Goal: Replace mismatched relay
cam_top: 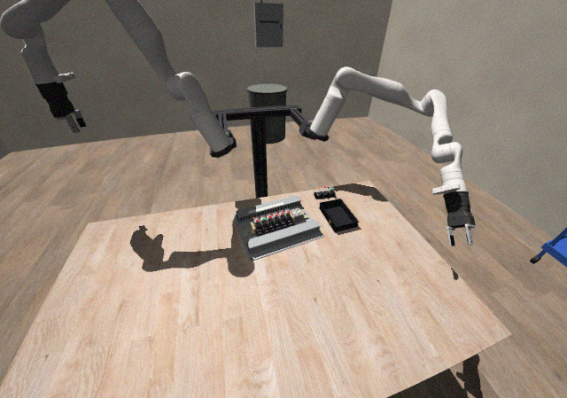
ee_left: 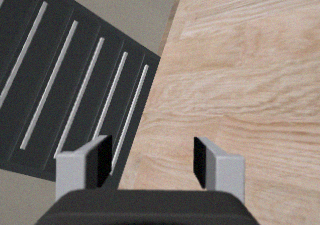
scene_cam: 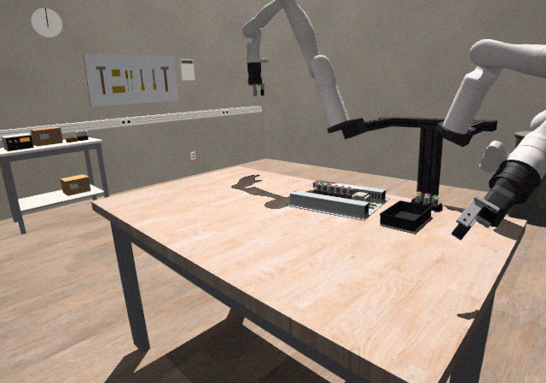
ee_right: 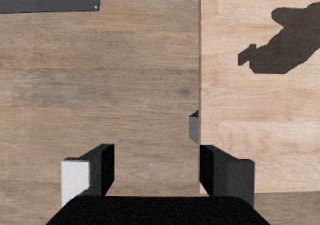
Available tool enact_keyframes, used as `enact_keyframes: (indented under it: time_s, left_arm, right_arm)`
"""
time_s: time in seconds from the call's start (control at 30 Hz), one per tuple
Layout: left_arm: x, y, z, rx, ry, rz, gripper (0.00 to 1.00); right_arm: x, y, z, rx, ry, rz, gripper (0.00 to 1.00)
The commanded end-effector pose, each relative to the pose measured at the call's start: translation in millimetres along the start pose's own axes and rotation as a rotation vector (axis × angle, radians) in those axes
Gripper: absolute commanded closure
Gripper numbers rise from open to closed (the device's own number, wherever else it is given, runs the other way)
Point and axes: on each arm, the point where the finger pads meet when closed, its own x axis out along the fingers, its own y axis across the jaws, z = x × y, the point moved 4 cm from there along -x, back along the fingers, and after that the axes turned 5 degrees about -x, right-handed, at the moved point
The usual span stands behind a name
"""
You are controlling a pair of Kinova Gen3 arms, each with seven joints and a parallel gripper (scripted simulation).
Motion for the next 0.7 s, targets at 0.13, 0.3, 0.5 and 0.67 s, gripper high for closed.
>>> enact_keyframes:
  time_s: [0.13, 0.3, 0.5, 0.67]
  left_arm:
    - [7.0, -3.1, -21.2, -0.051, 0.011, 0.039, 0.0]
    - [11.6, -3.1, -34.8, -0.051, 0.011, 0.039, 0.0]
    - [18.5, -3.2, -55.2, -0.051, 0.011, 0.039, 0.0]
    - [24.3, -3.2, -72.2, -0.051, 0.011, 0.039, 0.0]
  right_arm:
    - [-0.5, -0.1, 0.3, 0.0, -0.001, 0.0, 0.0]
    - [-0.5, -0.1, 0.3, 0.0, -0.001, 0.0, 0.0]
    - [-0.5, -0.1, 0.3, 0.0, -0.001, 0.0, 0.0]
    - [-0.5, -0.1, 0.3, 0.0, -0.001, 0.0, 0.0]
